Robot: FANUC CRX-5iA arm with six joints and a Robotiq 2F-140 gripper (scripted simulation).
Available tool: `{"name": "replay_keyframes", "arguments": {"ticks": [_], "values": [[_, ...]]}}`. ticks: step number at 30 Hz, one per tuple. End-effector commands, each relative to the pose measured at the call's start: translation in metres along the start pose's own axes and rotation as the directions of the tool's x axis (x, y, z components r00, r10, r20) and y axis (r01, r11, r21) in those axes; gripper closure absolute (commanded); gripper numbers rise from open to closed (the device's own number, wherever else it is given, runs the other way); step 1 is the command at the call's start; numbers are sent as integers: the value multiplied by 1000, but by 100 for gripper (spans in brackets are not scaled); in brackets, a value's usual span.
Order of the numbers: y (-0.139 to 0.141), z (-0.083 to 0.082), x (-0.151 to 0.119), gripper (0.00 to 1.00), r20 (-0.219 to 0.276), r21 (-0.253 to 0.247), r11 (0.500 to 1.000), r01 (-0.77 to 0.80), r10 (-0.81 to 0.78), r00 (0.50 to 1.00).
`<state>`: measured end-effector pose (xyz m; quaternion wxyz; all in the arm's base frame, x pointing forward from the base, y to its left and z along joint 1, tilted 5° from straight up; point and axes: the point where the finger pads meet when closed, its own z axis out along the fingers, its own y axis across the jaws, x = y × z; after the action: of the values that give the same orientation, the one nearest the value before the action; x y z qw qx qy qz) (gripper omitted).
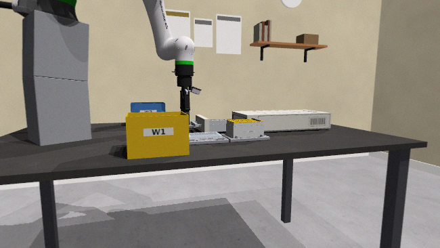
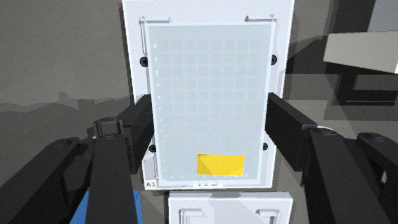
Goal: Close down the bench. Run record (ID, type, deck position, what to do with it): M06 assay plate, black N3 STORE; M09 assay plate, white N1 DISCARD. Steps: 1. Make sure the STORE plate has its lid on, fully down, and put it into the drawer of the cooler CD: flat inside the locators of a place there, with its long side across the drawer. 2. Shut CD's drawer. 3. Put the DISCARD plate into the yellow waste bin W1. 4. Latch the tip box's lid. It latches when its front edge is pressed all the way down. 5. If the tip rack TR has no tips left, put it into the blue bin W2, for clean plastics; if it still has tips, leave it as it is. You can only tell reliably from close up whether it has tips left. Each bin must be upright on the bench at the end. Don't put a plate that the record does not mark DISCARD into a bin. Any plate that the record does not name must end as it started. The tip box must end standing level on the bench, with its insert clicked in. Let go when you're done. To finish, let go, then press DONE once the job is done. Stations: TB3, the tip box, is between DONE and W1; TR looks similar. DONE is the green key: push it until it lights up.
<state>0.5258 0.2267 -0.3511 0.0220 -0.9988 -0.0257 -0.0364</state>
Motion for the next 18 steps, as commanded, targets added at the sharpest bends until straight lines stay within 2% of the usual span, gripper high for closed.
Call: {"name": "replay_keyframes", "arguments": {"ticks": [1, 18], "values": [[-1, -1, 1, 90, -2, 1, 1000, 0, 0, 1000], [-1, -3, 1, 90, -2, 1, 1000, 0, 0, 1000]]}}
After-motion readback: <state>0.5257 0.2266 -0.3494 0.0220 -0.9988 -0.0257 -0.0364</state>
